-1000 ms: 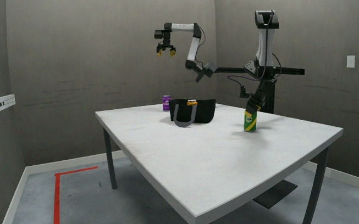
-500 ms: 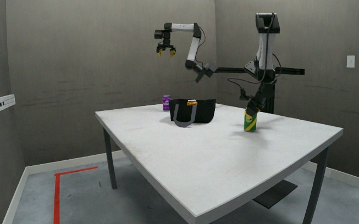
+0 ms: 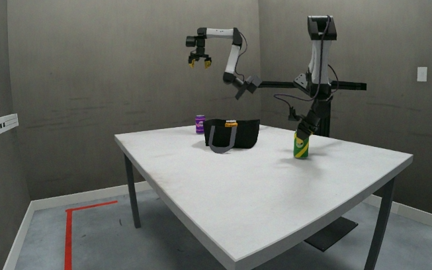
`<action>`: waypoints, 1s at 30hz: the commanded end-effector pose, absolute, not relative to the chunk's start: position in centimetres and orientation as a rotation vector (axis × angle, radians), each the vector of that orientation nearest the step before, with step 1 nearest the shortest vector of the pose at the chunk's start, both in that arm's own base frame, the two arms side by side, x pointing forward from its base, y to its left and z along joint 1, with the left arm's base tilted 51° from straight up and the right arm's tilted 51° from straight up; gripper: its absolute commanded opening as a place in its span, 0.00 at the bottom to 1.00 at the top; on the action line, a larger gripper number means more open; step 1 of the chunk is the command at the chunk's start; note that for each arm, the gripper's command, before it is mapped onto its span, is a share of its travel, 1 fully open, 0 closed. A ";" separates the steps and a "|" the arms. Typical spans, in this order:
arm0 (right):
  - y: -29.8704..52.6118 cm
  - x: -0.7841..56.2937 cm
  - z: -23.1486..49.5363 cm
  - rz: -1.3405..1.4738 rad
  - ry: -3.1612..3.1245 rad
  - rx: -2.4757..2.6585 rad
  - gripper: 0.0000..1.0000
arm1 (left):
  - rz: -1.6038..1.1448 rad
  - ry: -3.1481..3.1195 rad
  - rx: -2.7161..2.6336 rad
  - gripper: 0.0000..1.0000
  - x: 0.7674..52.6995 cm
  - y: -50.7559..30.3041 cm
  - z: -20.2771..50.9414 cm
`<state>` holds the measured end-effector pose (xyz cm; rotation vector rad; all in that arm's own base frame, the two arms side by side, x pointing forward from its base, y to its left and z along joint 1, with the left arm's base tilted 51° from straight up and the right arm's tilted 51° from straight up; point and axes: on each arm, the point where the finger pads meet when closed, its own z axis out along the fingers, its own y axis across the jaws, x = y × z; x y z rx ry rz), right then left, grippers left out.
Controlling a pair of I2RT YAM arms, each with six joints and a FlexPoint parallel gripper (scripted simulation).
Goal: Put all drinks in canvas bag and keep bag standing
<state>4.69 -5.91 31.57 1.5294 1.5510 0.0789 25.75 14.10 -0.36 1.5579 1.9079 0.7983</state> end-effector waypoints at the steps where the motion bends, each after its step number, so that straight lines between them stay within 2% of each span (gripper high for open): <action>1: -5.8 4.6 31.9 0.079 1.553 1.526 1.00 | 0.827 1.880 1.554 0.67 26.3 14.2 0.3; 7: -5.8 4.6 31.9 0.079 1.553 1.526 1.00 | 0.827 1.880 1.554 0.67 26.3 14.2 0.3; 8: -5.8 4.6 31.9 0.079 1.553 1.526 1.00 | 0.743 1.921 1.562 0.67 24.7 12.7 -0.6; 30: -5.8 4.6 31.9 0.079 1.553 1.526 1.00 | 0.729 1.908 1.562 0.67 22.0 10.4 3.2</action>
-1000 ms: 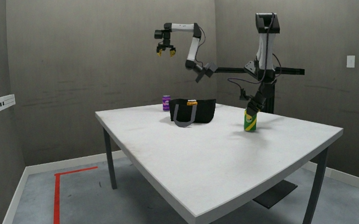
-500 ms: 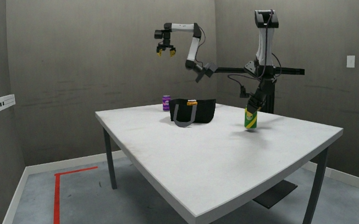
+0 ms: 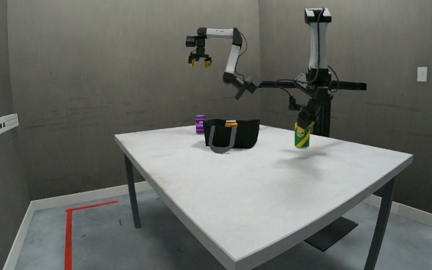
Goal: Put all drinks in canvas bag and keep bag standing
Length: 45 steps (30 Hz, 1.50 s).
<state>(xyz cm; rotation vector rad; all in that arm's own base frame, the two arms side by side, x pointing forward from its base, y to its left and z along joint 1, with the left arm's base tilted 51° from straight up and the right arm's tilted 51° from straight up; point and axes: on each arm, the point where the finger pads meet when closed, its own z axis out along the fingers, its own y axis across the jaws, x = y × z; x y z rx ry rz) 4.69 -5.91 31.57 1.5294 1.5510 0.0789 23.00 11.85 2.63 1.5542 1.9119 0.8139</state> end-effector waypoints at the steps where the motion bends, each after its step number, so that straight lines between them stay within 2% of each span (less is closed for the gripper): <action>1: -5.8 4.6 31.9 0.079 1.553 1.526 1.00 | 0.759 1.892 1.561 0.67 22.4 10.7 3.5; 23: -5.8 4.6 31.9 0.079 1.553 1.526 1.00 | 0.742 1.885 1.571 0.67 23.1 10.6 2.9; 40: -5.8 4.6 31.9 0.079 1.553 1.526 1.00 | 0.730 1.902 1.563 0.67 20.1 8.6 5.4; 43: -5.8 4.6 31.9 0.079 1.553 1.526 1.00 | 0.792 1.875 1.557 0.67 20.8 9.3 6.1; 45: -5.8 4.6 31.9 0.079 1.553 1.526 1.00 | 0.734 1.897 1.564 0.67 19.8 8.3 5.9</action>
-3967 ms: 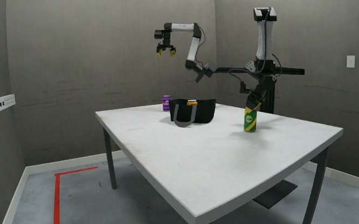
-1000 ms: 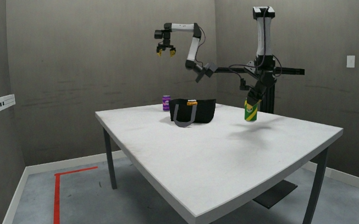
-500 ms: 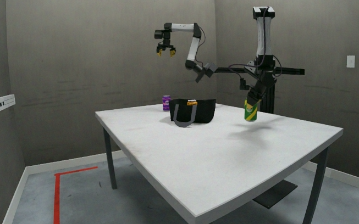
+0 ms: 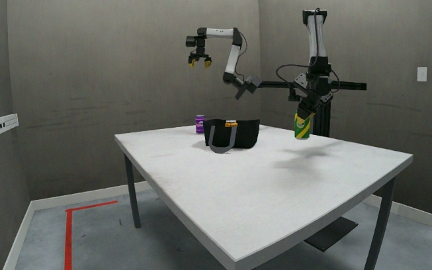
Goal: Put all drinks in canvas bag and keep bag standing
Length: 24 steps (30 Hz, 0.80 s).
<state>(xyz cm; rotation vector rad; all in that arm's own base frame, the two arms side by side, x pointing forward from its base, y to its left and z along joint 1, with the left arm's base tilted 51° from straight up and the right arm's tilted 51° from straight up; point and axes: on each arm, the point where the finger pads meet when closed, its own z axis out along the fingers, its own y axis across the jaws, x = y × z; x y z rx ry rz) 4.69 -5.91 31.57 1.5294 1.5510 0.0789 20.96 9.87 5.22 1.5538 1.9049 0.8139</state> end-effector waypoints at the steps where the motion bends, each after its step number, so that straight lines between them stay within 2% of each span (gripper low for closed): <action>1: -5.8 4.6 31.9 0.079 1.553 1.526 1.00 | 0.736 1.896 1.564 0.67 19.6 8.2 6.1; 24: -5.8 4.6 31.9 0.079 1.553 1.526 1.00 | 0.777 1.863 1.559 0.67 20.2 8.2 6.7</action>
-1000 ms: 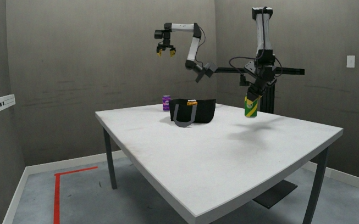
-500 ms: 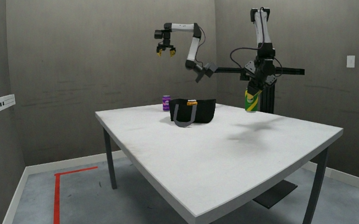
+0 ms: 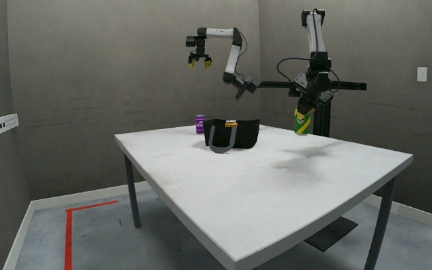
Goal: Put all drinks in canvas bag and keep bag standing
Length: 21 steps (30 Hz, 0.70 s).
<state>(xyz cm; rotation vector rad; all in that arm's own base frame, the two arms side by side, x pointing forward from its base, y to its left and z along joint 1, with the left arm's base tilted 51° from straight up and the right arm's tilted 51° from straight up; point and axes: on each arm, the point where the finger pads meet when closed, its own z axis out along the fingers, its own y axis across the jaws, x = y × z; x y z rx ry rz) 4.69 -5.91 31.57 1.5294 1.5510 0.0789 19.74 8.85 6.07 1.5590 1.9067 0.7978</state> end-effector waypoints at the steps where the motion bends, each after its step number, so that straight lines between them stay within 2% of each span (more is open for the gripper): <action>1: -5.8 4.6 31.9 0.079 1.553 1.526 1.00 | 0.806 1.848 1.559 0.67 20.5 8.4 7.2; 9: -5.8 4.6 31.9 0.079 1.553 1.526 1.00 | 0.770 1.870 1.564 0.67 20.1 8.2 6.5; 21: -5.8 4.6 31.9 0.079 1.553 1.526 1.00 | 0.767 1.885 1.558 0.67 17.6 6.4 9.1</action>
